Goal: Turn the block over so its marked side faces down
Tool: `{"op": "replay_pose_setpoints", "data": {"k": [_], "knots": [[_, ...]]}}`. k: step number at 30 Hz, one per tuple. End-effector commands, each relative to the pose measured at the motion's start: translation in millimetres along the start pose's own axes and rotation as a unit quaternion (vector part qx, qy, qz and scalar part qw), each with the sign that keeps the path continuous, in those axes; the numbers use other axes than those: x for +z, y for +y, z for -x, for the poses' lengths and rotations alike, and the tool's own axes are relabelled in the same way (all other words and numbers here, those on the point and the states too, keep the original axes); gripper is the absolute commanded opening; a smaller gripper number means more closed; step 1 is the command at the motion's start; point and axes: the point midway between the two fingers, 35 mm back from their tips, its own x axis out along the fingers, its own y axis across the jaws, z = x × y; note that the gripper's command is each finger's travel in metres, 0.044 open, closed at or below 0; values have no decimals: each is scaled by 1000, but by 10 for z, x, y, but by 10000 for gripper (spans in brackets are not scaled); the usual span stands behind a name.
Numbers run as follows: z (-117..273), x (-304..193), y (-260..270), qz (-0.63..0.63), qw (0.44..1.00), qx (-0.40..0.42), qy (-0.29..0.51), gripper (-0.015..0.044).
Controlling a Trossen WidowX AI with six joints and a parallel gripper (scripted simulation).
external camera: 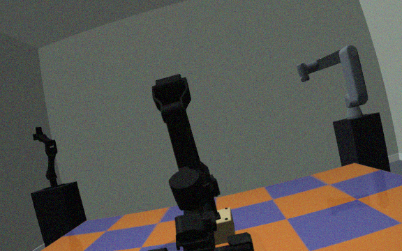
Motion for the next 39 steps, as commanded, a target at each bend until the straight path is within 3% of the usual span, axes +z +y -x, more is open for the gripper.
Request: {"op": "replay_pose_setpoints", "data": {"k": [1, 4, 39], "knots": [[1, 2, -8, 3, 1000, -3, -1, 367], [1, 2, -8, 3, 1000, -3, -1, 440], [-22, 12, -6, 3, 1000, -3, 11, 440]]}}
